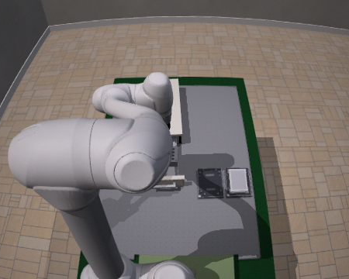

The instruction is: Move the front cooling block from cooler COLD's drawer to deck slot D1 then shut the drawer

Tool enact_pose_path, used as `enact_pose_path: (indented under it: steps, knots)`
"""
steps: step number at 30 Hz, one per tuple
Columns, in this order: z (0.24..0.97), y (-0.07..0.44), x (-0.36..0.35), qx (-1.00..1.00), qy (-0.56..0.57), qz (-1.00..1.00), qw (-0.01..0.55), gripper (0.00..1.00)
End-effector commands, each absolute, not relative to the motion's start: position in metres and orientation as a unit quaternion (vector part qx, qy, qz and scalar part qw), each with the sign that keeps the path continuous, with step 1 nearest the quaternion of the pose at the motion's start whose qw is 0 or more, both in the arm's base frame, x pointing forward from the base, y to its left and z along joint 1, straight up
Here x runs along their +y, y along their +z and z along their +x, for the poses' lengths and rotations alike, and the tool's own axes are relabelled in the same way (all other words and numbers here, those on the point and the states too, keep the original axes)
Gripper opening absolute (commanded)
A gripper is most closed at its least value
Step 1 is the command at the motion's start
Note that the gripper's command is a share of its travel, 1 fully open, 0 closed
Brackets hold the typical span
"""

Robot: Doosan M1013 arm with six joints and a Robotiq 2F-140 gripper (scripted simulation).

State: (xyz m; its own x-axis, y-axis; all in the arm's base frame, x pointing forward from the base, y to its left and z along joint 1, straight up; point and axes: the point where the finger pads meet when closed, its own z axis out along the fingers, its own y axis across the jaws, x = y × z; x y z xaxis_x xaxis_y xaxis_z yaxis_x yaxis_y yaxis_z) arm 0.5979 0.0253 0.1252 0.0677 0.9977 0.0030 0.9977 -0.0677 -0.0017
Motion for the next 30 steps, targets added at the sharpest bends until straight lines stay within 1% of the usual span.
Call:
enact_pose_path:
  steps: [1,30]
  knots:
    - [0.595,0.126,0.015,-0.641,-0.001,-0.767,0.001,0.10]
    - [0.574,0.126,-0.049,-0.355,0.000,-0.935,0.001,0.10]
